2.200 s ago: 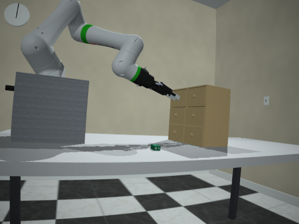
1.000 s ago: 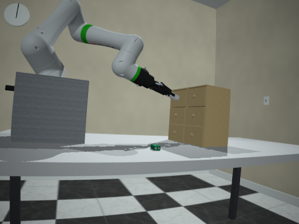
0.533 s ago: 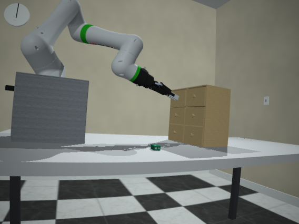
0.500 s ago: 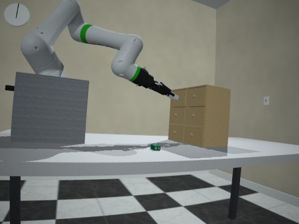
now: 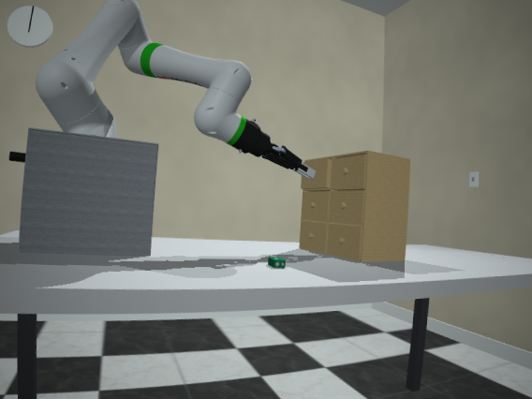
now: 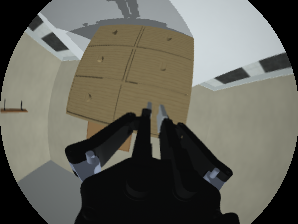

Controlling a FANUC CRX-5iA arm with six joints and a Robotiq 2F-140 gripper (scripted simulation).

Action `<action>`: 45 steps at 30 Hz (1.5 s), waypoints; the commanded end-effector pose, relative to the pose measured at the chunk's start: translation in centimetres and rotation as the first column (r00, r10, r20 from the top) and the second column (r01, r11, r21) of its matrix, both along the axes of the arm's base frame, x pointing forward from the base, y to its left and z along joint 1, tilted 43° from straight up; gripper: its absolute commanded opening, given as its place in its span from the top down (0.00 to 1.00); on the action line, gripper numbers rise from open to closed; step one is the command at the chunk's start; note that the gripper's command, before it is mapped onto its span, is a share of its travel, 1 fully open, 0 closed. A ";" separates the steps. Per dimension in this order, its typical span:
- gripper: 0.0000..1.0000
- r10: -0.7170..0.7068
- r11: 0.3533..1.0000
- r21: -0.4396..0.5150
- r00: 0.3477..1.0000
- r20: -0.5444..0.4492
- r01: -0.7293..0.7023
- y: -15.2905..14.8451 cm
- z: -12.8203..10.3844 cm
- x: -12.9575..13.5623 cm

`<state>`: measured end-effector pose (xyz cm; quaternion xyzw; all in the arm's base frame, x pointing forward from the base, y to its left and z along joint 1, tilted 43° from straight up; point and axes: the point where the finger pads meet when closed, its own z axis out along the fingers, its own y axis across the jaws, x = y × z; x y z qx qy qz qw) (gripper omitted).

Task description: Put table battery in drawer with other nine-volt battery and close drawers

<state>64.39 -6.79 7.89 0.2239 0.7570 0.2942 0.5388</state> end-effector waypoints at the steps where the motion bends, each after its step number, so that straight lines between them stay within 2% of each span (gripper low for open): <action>1: 0.92 0.000 1.000 -0.001 1.000 0.000 0.000 0.0 0.0 -0.3; 45: 0.92 0.000 1.000 -0.001 1.000 0.000 0.000 0.1 0.0 -5.2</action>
